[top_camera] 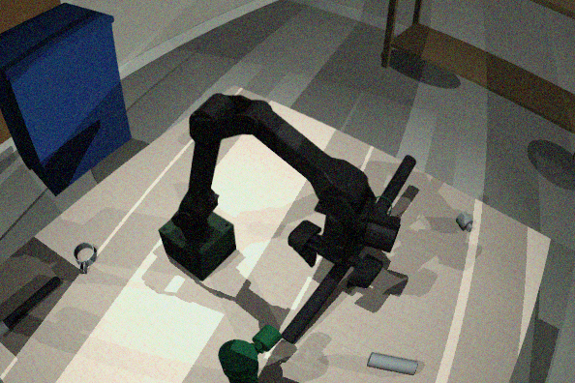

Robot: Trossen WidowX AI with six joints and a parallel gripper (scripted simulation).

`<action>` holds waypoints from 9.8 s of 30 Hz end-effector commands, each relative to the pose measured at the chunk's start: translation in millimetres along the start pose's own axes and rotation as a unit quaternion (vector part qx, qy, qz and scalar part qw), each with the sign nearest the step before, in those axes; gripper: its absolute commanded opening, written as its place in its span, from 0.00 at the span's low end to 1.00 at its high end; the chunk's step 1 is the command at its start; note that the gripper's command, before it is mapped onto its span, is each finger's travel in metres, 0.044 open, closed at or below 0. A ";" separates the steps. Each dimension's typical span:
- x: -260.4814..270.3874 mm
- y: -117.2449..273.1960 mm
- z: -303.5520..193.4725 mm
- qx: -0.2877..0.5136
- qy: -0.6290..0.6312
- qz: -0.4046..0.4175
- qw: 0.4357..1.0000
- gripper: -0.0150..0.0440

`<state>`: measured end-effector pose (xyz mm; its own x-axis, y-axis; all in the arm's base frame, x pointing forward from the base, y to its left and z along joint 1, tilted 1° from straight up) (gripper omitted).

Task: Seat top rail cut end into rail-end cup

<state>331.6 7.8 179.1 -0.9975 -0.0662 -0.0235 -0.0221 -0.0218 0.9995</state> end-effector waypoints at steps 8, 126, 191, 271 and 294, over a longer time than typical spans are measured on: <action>0.3 -35.4 0.0 0.002 0.006 0.005 1.000 1.00; 4.7 -30.8 11.4 0.144 -0.004 0.046 0.988 0.25; 9.0 -25.3 -11.8 0.138 -0.002 0.049 0.989 0.25; 15.9 -22.6 -39.0 0.137 -0.002 0.048 0.989 0.25; 16.8 -23.2 -42.8 0.132 -0.002 0.048 0.990 0.30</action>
<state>318.2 -36.1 154.5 -0.9961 -0.0520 0.0714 0.0566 0.2449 0.9679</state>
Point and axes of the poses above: the point midway between the two fingers, 35 mm back from their tips, its own y axis back along the fingers, its own x axis across the jaws, z = x × y, the point moved 10 cm from there along y, back along the fingers, and after that the axes turned 15 degrees about y, right-handed, at the moved point
